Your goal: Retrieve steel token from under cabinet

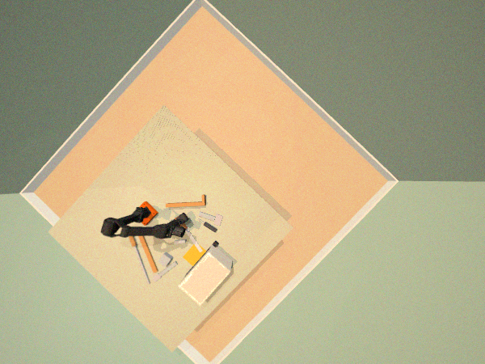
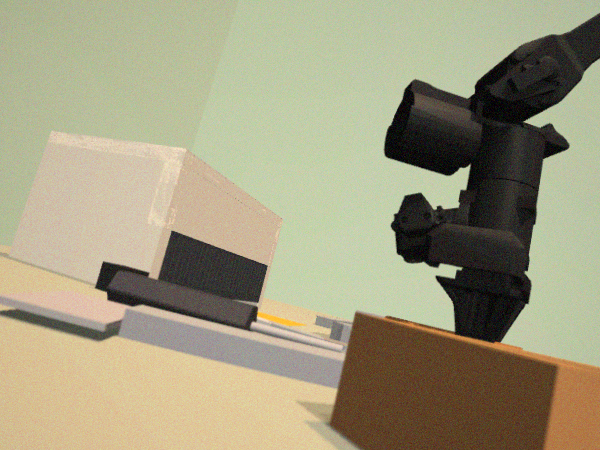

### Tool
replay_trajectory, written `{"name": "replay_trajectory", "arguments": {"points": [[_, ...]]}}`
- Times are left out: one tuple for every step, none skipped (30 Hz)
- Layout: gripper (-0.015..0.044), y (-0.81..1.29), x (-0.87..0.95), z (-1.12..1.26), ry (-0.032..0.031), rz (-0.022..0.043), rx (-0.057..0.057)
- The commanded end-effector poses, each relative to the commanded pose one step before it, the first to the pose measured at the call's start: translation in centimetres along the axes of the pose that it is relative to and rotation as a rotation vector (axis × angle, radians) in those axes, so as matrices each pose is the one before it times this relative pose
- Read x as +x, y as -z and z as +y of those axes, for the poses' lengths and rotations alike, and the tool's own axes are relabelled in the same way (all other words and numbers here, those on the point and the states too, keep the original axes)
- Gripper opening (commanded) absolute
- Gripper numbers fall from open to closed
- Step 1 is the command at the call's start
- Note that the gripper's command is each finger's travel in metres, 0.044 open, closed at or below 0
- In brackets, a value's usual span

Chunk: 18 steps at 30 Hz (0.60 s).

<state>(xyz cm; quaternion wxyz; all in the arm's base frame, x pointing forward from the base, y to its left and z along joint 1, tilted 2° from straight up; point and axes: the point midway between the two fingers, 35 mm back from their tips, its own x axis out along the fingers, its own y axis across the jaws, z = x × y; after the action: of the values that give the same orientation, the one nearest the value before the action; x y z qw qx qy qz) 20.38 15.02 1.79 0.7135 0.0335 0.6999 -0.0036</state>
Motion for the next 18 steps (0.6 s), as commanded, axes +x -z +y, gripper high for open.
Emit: {"name": "replay_trajectory", "arguments": {"points": [[0.0085, -0.026, -0.031, 0.047, -0.00166, -0.00015, -0.0002], [0.0059, 0.0, 0.0, 0.0, 0.0, 0.0, 0.0], [0.0033, 0.0, 0.0, 0.0, 0.0, 0.0, 0.0], [0.0007, 0.0, 0.0, 0.0, 0.0, 0.0, 0.0], [0.0, 0.0, 0.0, 0.0, 0.0, 0.0, 0.0], [0.0, 0.026, -0.005, 0.001, 0.00001, 0.00011, 0.0], [0.0, -0.023, 0.0, 0.001, 0.00002, 0.00005, 0.0], [0.0, -0.047, 0.0, 0.001, 0.00004, 0.00011, -0.0001], [0.0, -0.067, 0.0, 0.001, 0.00005, 0.00016, -0.0001], [0.0, -0.089, -0.001, 0.002, 0.00006, 0.00015, -0.0001], [0.0, -0.11, -0.001, 0.004, 0.00006, 0.00015, -0.0002], [0.0, -0.131, -0.001, 0.004, 0.00007, 0.00017, -0.0002], [0.0, -0.138, 0.0, 0.003, 0.00007, 0.00017, -0.0002], [0.0, -0.146, 0.0, 0.002, 0.00007, 0.00017, -0.0002], [0.0, -0.143, 0.0, 0.001, 0.00007, 0.00015, -0.0002], [0.0, -0.141, 0.0, 0.001, 0.00006, 0.00013, -0.0002], [0.0, -0.15, 0.0, 0.001, 0.00006, 0.00012, -0.0002], [0.0, -0.151, 0.0, 0.001, 0.00006, 0.0001, -0.0002]]}}
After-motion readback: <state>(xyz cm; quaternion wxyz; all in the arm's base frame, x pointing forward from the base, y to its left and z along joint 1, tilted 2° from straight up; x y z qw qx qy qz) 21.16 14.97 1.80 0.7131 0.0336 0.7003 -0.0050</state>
